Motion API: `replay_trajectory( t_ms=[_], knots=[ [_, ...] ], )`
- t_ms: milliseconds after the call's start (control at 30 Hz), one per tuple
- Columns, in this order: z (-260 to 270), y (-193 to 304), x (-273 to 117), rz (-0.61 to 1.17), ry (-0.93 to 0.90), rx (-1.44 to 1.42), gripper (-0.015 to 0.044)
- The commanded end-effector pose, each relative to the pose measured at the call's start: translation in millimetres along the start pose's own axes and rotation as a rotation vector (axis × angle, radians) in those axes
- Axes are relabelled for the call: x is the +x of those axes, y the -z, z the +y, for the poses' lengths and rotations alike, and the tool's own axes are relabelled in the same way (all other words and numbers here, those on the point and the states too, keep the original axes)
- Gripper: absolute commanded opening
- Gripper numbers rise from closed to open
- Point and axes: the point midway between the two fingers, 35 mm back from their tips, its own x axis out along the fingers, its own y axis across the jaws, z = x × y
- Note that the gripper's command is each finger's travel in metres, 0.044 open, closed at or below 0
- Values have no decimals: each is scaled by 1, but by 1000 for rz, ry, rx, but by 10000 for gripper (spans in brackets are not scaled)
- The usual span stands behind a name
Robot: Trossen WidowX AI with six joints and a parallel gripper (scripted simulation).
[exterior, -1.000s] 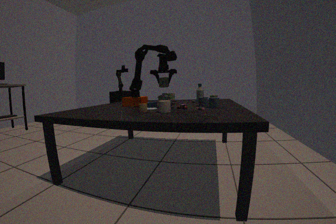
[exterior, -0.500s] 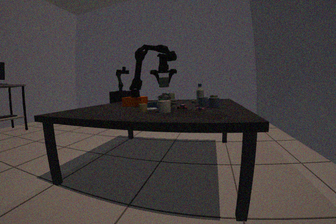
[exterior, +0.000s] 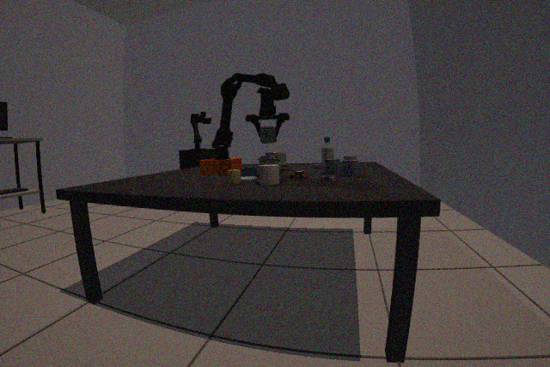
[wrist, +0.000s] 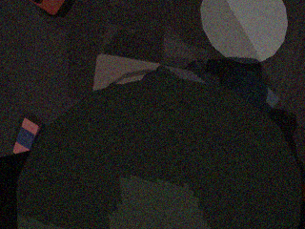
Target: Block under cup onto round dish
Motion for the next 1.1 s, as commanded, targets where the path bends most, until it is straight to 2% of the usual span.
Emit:
replay_trajectory(
  t_ms=[0,400,1067],
  knots=[
    [0,0,0,0,0,0,0],
    [0,-1,1,0,0,0,0],
    [-98,-102,54,-31,3,-4,0]
  ],
)
